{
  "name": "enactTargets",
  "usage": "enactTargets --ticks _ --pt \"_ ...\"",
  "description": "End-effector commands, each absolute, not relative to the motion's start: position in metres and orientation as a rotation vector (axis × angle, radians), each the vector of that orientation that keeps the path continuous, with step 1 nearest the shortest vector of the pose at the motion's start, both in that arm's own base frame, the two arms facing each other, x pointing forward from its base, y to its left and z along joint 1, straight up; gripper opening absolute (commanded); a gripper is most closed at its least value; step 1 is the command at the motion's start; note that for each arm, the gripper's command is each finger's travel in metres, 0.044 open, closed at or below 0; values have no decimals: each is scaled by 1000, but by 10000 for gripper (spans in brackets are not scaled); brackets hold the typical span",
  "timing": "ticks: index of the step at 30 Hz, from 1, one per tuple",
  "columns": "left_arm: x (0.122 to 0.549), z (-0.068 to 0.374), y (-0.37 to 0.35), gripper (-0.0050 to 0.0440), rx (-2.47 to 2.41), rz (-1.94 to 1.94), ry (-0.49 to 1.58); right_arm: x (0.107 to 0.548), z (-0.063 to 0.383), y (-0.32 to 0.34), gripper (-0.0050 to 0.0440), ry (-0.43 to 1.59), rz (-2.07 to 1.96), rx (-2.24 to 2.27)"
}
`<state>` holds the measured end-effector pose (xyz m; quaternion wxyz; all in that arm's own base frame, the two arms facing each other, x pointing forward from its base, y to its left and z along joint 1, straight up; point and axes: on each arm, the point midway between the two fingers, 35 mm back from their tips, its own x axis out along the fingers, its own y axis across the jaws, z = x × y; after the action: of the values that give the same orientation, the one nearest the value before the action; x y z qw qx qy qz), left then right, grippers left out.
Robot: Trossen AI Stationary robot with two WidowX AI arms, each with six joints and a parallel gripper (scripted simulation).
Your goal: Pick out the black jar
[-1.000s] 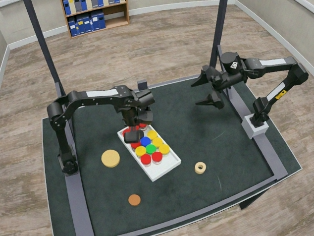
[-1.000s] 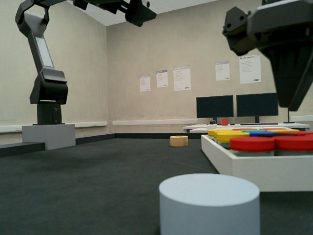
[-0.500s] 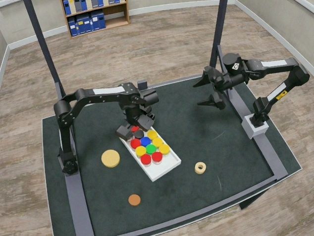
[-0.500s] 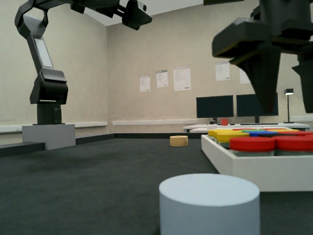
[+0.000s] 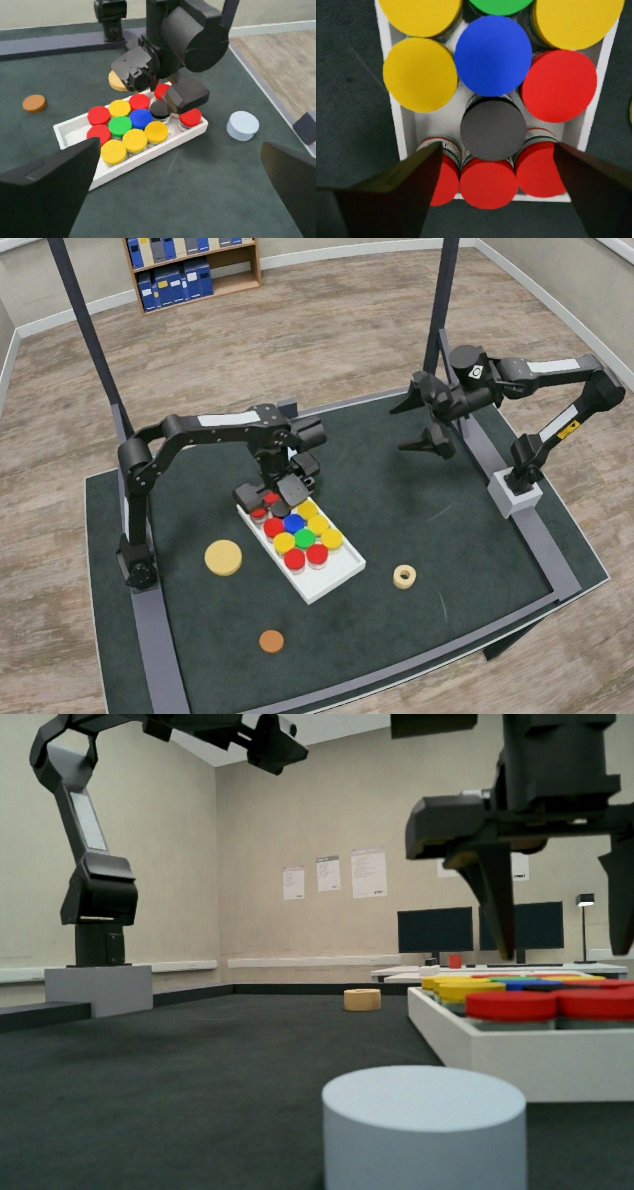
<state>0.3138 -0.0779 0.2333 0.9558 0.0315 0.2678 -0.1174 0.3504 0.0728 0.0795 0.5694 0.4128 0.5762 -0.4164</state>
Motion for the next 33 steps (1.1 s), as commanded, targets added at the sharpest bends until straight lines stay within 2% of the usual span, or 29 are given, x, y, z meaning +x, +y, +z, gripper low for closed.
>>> enactTargets --ticks 1,5,13,15,17,19,29,32,33 --pt "314 243 -80 440 64 -245 513 352 74 72 328 1332 -986 984" --pt "314 243 -80 440 64 -245 513 352 53 72 328 1333 -985 986" --pt "314 243 -80 440 64 -245 513 355 41 73 328 1336 -982 985" --pt "314 243 -80 440 64 -245 513 357 42 74 280 1332 -977 988" --pt "314 243 -80 440 64 -245 513 357 42 74 280 1332 -977 988" --pt "314 243 -80 440 64 -245 513 358 52 74 245 1312 -957 1002" --pt "314 243 -80 440 64 -245 513 356 51 73 178 1314 -959 1001" --pt "314 243 -80 440 64 -245 513 359 56 73 106 1307 -952 1006" --pt "314 243 -80 440 64 -245 513 359 56 73 106 1307 -952 1006"
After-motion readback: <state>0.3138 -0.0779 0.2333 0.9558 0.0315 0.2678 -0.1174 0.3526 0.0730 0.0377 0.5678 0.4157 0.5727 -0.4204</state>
